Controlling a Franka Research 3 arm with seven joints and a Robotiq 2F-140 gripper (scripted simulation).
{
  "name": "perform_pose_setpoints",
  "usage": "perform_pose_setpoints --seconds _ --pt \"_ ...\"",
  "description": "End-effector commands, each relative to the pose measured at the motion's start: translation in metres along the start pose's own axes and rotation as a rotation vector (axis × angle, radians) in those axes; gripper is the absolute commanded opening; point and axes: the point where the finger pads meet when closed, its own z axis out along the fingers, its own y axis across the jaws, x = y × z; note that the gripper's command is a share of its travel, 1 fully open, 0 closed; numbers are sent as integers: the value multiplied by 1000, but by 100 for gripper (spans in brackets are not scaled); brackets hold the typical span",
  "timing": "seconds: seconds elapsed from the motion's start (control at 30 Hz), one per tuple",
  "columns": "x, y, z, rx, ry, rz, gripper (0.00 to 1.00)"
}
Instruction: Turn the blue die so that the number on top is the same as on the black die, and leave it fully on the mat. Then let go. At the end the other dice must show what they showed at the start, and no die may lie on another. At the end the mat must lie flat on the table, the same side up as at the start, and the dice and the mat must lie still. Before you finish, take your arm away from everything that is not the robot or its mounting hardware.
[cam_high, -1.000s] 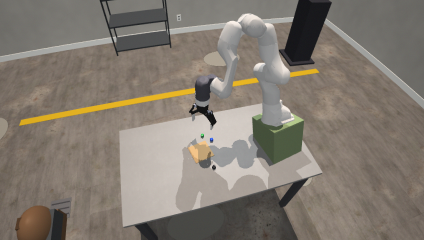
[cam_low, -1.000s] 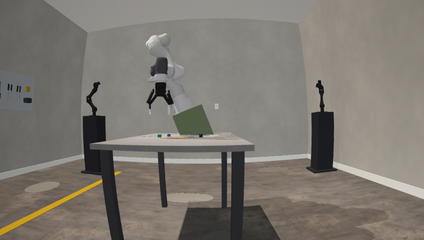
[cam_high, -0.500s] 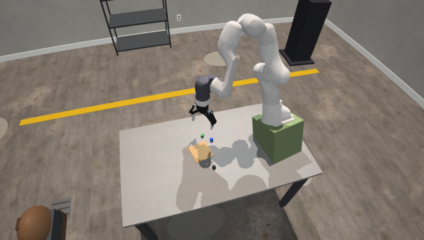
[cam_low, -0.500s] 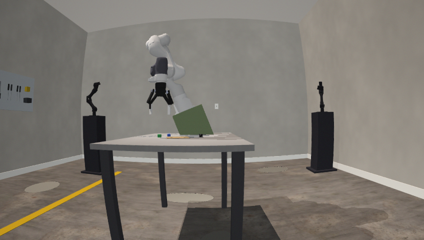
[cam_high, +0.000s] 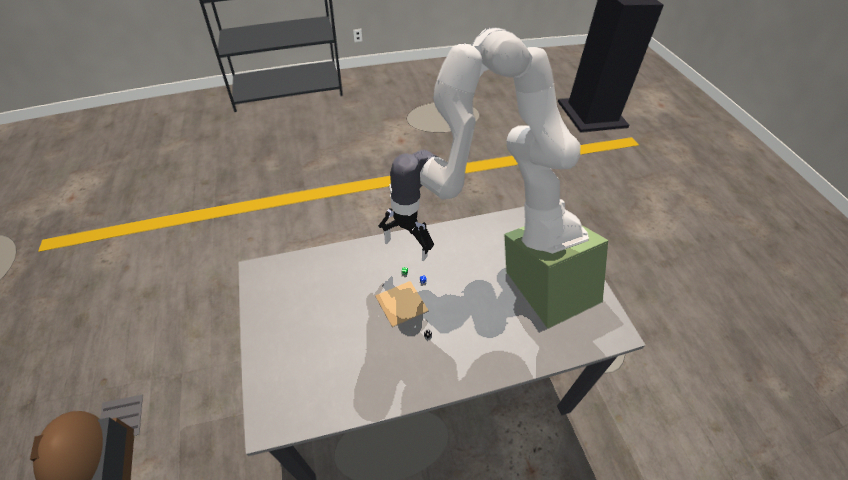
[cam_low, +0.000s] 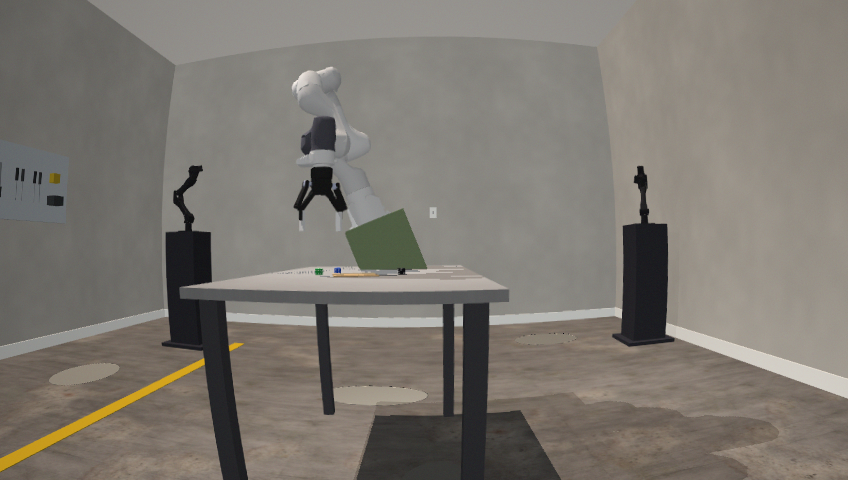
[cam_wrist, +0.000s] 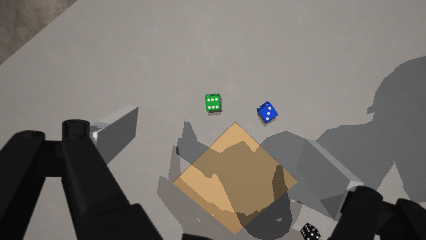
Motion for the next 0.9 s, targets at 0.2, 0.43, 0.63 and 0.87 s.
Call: perform_pose_setpoints --seconds 0.2,0.43,0.63,0.87 --pt "-1 -1 47 2 -6 1 100" --pt "-1 0 84 2 -6 1 100" --pt "-1 0 88 1 -6 1 100" --pt "-1 0 88 1 -6 1 100"
